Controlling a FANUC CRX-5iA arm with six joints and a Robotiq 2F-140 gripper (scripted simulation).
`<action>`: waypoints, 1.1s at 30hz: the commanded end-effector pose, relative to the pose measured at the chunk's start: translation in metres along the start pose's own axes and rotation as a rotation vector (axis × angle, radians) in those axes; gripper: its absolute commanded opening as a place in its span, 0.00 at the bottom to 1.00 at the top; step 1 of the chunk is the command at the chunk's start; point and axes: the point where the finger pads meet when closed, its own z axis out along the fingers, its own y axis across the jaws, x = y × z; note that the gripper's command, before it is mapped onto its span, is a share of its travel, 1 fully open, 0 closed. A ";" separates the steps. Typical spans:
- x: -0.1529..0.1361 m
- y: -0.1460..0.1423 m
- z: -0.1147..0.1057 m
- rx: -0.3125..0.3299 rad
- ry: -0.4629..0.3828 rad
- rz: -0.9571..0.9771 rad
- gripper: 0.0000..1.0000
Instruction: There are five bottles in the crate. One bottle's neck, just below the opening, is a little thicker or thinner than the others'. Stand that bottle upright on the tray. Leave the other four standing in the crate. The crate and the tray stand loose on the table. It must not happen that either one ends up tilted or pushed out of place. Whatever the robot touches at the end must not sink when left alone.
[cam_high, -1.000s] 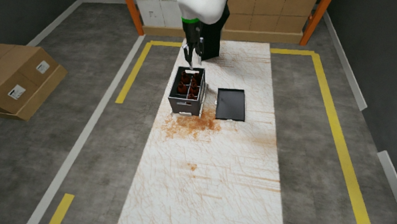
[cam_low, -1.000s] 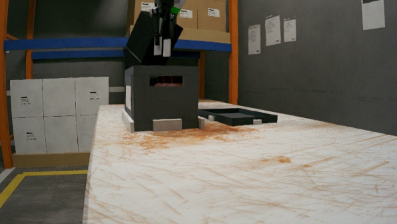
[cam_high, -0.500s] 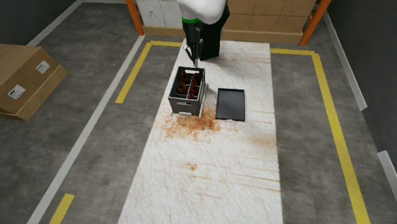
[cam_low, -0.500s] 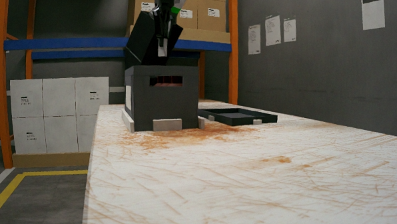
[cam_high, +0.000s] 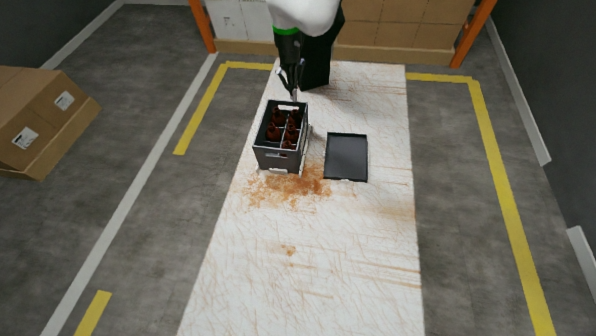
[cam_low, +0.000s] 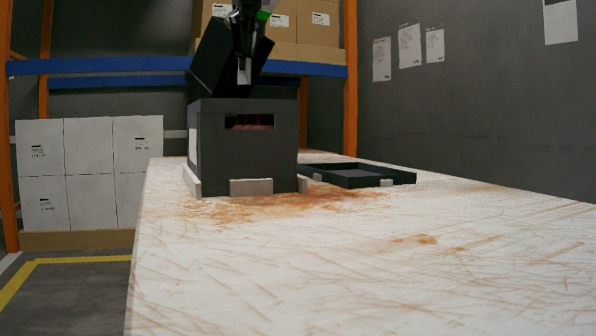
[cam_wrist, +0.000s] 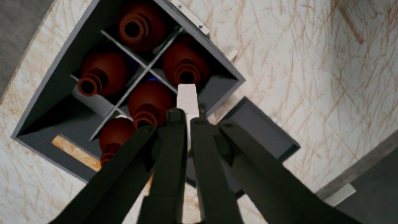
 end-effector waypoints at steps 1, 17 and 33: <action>0.000 0.000 0.000 0.001 0.000 0.000 0.10; -0.003 -0.114 0.000 0.001 0.002 0.000 0.10; -0.001 -0.124 0.000 0.001 0.001 0.000 0.44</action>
